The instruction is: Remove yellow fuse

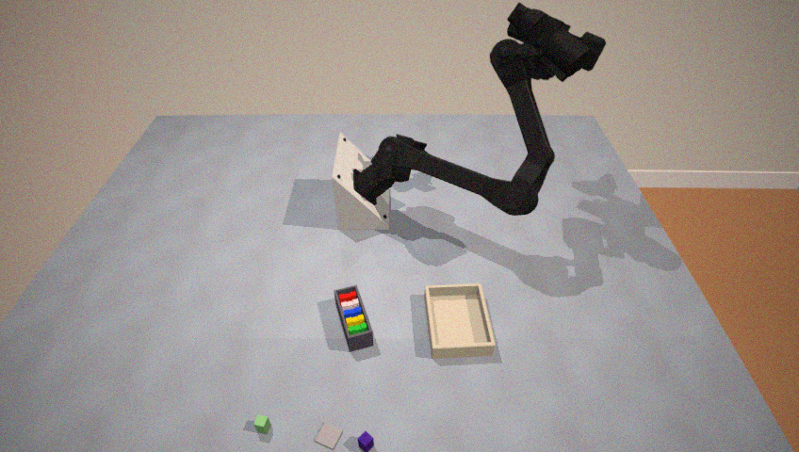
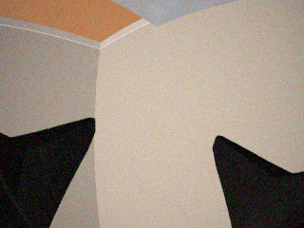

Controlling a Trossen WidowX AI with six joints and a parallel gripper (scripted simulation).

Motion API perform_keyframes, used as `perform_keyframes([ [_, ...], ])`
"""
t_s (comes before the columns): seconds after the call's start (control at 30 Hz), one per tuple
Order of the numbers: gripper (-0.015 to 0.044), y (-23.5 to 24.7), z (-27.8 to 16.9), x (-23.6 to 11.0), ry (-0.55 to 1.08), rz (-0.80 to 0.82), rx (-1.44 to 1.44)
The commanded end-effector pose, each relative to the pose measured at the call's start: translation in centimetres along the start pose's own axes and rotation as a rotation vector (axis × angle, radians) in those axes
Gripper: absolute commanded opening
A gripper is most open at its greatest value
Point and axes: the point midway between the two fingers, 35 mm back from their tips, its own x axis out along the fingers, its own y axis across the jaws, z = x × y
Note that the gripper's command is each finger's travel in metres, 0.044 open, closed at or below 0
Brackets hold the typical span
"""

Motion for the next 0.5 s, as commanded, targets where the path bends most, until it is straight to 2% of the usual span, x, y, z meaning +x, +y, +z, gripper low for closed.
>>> perform_keyframes([
  [0.0, 0.0374, -0.1, -0.1, 0.0, 0.006, -0.003, -0.006],
  [0.17, 0.0243, -4.0, -3.7, -1.1, 0.166, -0.093, -0.167],
  [0.37, 0.0085, -9.6, -8.1, -4.4, 0.417, -0.213, -0.37],
  [0.4, 0.0064, -10.5, -8.8, -5.2, 0.462, -0.231, -0.401],
  [0.47, 0.0064, -12.4, -10.0, -6.8, 0.553, -0.268, -0.462],
])
